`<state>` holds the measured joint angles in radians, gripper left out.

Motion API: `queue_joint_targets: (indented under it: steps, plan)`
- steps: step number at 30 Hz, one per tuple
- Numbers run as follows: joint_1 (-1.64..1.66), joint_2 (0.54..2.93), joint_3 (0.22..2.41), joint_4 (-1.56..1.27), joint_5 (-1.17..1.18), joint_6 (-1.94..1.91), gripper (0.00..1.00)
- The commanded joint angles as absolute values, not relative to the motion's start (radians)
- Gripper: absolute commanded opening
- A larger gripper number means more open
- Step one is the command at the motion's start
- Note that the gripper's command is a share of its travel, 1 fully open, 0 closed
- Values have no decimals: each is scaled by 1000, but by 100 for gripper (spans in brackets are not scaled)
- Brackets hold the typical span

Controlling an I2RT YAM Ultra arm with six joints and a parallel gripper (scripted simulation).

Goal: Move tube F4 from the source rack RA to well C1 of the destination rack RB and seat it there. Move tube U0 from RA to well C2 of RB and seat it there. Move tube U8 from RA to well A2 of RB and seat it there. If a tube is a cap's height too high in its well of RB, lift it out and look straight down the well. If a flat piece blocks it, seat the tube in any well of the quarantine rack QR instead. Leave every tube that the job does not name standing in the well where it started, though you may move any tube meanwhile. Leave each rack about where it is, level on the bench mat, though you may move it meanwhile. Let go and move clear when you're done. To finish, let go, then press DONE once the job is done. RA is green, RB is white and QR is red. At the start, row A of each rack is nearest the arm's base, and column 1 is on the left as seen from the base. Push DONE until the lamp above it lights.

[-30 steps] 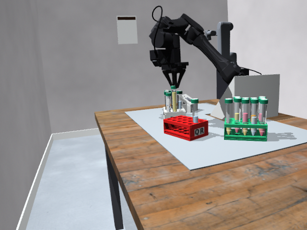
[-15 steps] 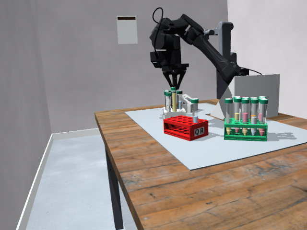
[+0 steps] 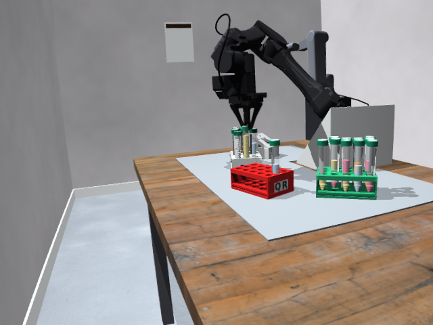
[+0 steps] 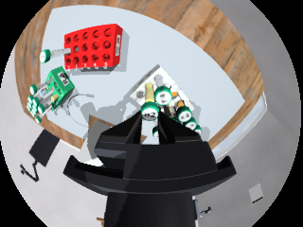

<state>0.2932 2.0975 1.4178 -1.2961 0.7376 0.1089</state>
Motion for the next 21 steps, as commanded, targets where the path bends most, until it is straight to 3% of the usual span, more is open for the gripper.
queue_joint_targets:
  steps: [1,21]
  plan:
    - [309,2069,1397,-1263,722,95,0]
    - [285,2067,1367,-1222,728,76,0]
